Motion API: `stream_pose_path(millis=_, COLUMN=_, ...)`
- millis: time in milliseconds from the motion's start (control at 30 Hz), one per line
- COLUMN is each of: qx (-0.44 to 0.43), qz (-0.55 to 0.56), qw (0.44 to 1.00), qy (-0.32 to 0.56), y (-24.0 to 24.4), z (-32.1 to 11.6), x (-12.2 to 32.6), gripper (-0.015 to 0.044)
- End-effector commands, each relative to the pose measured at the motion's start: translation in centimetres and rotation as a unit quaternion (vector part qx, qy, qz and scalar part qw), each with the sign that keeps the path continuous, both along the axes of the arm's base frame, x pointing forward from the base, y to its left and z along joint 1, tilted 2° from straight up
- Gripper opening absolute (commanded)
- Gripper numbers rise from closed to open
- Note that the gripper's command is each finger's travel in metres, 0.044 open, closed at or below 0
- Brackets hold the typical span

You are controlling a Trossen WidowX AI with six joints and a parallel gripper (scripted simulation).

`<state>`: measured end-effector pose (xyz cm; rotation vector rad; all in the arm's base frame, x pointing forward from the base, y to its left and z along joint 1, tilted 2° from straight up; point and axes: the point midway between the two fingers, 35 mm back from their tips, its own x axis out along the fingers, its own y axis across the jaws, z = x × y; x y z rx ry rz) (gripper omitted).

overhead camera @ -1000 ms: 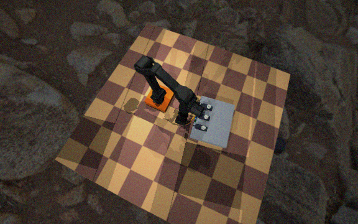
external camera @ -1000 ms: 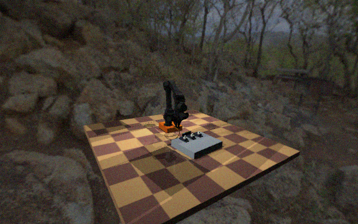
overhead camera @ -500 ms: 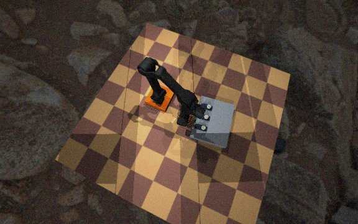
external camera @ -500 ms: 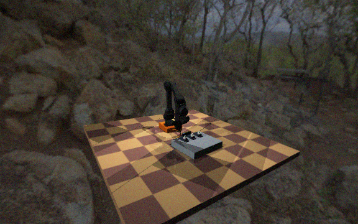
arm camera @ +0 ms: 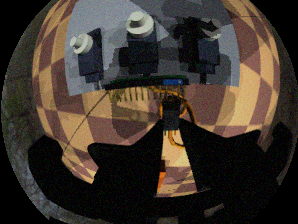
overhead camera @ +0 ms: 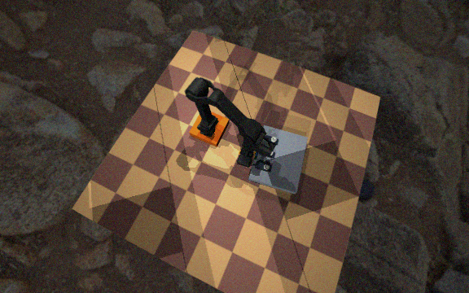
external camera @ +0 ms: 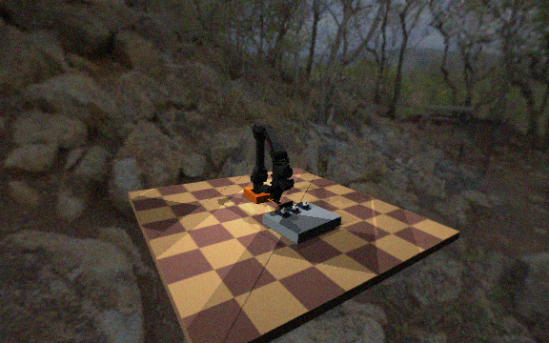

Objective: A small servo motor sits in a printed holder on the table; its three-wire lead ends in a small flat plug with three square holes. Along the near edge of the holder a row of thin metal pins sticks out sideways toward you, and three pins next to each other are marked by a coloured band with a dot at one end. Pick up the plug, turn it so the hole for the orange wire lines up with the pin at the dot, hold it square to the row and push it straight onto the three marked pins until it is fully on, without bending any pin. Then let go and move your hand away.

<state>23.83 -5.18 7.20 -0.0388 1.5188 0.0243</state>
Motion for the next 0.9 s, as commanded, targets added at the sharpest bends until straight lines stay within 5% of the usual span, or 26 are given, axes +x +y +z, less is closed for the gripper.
stream_pose_path(millis=0, qx=-0.002, qz=-0.001, qw=1.0, qy=-0.002, y=-0.2, z=0.2, x=0.3, gripper=0.0)
stream_pose_path(millis=867, qx=-0.002, qz=-0.001, qw=1.0, qy=-0.003, y=0.0, z=0.2, x=1.7, gripper=0.0)
